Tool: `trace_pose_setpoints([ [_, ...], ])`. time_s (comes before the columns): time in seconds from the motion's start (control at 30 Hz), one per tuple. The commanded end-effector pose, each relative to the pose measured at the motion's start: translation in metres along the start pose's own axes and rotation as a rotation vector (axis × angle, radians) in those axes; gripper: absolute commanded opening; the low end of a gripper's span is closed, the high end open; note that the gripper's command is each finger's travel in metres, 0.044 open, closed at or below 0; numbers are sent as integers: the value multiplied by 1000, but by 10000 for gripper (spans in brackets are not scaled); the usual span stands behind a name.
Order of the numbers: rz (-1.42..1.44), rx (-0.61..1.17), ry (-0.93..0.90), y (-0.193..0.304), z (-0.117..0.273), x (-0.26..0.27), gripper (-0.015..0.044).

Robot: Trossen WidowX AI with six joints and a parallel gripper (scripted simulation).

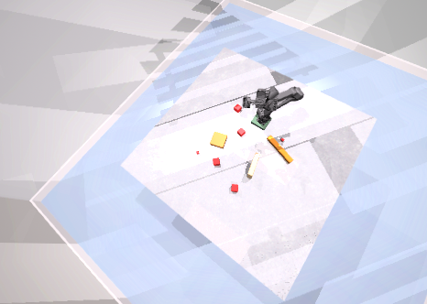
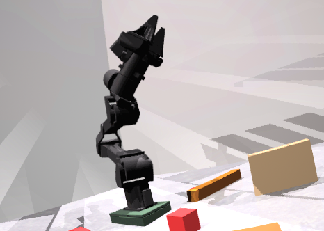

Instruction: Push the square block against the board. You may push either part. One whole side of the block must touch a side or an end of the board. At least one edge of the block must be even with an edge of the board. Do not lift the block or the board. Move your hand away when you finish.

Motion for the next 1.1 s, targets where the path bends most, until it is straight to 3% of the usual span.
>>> trace_pose_setpoints([
  [0.0, 0, 0, 0, 0, 0, 0, 374],
  [0.47, 38, 127, 144, 10, -33, -26, 6],
  [1.07, 49, 363, 275, 46, -68, -57, 0],
])
Point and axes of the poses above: the point midway between the two fingers, 35 mm back from their tips, its own z axis back along the fingers, its own x axis across the jaws, y = z × x, the point moved 6 cm from there along z, back along the fingers, and after that the axes turned 14 degrees about -z, right-handed, at the moved point
